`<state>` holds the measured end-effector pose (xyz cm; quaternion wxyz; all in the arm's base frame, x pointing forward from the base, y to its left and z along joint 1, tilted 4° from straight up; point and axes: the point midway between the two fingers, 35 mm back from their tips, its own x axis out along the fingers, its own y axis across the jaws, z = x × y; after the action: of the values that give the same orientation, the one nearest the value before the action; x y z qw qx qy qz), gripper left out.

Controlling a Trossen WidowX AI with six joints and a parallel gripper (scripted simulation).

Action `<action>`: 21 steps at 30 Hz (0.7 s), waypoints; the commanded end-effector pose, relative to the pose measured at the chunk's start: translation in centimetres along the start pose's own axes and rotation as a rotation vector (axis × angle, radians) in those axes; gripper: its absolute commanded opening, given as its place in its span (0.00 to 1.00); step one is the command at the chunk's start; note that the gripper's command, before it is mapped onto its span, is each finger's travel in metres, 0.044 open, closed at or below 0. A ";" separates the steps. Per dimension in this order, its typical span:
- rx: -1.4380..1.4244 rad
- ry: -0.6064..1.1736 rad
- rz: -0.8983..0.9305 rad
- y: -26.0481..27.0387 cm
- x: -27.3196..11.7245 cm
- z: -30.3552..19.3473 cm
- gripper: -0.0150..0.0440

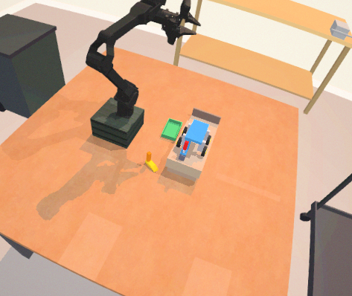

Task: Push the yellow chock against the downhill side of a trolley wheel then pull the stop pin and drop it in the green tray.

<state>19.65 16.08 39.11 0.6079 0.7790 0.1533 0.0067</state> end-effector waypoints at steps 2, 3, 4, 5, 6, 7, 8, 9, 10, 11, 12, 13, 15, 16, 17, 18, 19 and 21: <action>-0.287 -0.085 -0.062 -1.4 2.4 1.8 0.58; -0.287 -0.100 -0.071 -1.6 2.7 2.3 0.58; -0.286 -0.117 -0.080 -1.8 3.0 2.8 0.58; -0.295 -0.131 -0.090 -2.0 3.3 3.3 0.58; -0.311 -0.145 -0.101 -2.2 3.5 3.7 0.58; -0.333 -0.155 -0.110 -2.3 3.8 4.0 0.58; -0.359 -0.162 -0.119 -2.5 4.0 4.2 0.58; -0.385 -0.169 -0.129 -2.6 4.2 4.5 0.58; -0.410 -0.175 -0.138 -2.7 4.4 4.7 0.58; -0.436 -0.182 -0.148 -2.9 4.6 5.0 0.58; -0.462 -0.188 -0.158 -3.0 4.7 5.2 0.58; -0.490 -0.197 -0.170 -3.2 5.0 5.6 0.58; -0.567 -0.221 -0.206 -3.6 5.6 6.5 0.58; -0.610 -0.234 -0.227 -3.8 5.9 7.1 0.58; -0.653 -0.246 -0.250 -4.1 6.2 7.7 0.58; -0.695 -0.258 -0.274 -4.3 6.5 8.3 0.58; -0.736 -0.268 -0.299 -4.6 6.8 8.9 0.58; -0.816 -0.285 -0.350 -5.1 7.3 10.2 0.58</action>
<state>26.43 10.75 32.02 0.8426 0.4994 0.1626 -0.1195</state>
